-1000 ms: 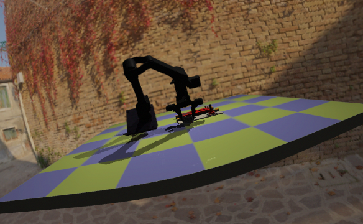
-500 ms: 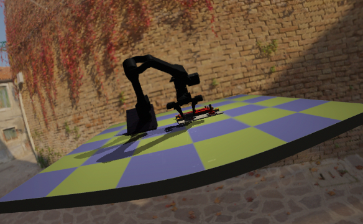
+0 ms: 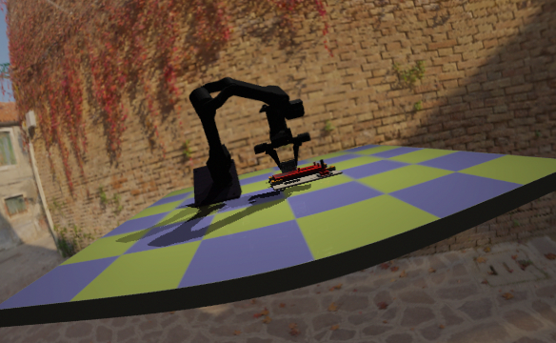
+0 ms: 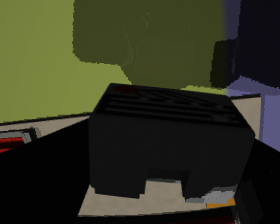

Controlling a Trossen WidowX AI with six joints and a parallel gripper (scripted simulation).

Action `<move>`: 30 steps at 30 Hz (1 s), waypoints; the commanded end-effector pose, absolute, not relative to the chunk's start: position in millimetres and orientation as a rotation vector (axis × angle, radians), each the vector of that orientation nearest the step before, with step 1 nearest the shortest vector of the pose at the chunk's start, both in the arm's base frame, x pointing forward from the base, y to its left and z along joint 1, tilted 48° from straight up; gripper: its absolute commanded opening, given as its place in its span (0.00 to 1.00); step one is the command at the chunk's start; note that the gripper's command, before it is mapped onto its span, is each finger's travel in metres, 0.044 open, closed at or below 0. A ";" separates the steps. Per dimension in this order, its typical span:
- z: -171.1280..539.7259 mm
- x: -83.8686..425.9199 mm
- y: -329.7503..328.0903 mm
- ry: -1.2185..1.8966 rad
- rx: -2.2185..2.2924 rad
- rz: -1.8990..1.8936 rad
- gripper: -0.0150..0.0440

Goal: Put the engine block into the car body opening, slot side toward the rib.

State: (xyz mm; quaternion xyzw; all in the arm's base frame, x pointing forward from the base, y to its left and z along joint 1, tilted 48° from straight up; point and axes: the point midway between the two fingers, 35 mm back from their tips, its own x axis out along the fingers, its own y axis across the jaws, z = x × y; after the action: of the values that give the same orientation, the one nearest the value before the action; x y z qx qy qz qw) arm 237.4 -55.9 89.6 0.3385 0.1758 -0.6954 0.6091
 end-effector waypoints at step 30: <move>135.4 236.9 -9.2 0.533 0.635 -1.583 0.25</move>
State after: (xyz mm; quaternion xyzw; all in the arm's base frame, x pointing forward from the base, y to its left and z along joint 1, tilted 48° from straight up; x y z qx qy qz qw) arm 237.1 -8.3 137.1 0.3068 0.1978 -0.7002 0.6136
